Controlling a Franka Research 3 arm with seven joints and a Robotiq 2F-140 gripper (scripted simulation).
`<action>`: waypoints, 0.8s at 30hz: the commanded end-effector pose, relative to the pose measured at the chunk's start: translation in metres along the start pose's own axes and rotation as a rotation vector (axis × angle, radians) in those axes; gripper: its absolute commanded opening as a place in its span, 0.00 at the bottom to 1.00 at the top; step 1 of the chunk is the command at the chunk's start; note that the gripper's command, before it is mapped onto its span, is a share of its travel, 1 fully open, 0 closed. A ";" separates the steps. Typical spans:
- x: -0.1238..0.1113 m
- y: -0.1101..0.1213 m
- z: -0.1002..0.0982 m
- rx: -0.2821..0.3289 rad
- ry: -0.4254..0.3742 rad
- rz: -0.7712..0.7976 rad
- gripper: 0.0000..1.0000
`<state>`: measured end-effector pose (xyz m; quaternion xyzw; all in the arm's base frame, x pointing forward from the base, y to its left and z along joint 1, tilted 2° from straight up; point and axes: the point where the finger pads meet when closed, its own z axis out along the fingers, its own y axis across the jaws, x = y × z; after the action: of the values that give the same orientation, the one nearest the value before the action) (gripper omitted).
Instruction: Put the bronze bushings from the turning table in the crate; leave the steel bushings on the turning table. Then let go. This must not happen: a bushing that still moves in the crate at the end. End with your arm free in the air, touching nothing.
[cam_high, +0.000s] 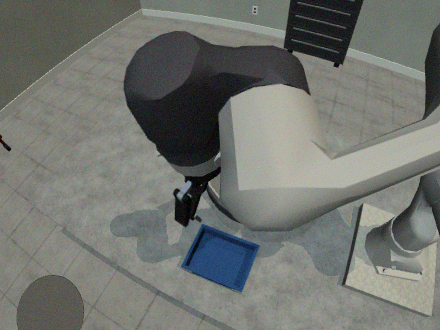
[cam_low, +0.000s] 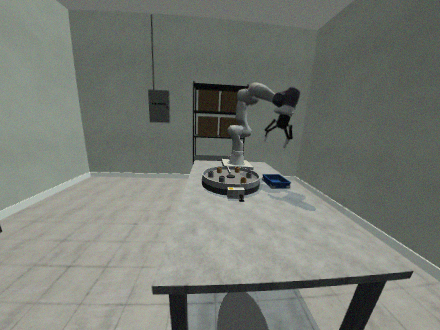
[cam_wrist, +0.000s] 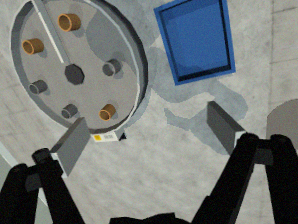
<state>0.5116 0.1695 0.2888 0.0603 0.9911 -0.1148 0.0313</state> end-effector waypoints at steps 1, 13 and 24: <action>0.000 0.000 0.000 0.000 0.000 0.000 1.00; 0.000 0.000 0.000 0.000 0.000 0.000 1.00; 0.002 -0.056 0.019 -0.004 0.012 -0.125 1.00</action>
<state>0.5020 0.1407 0.2827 0.0545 0.9912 -0.1186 0.0219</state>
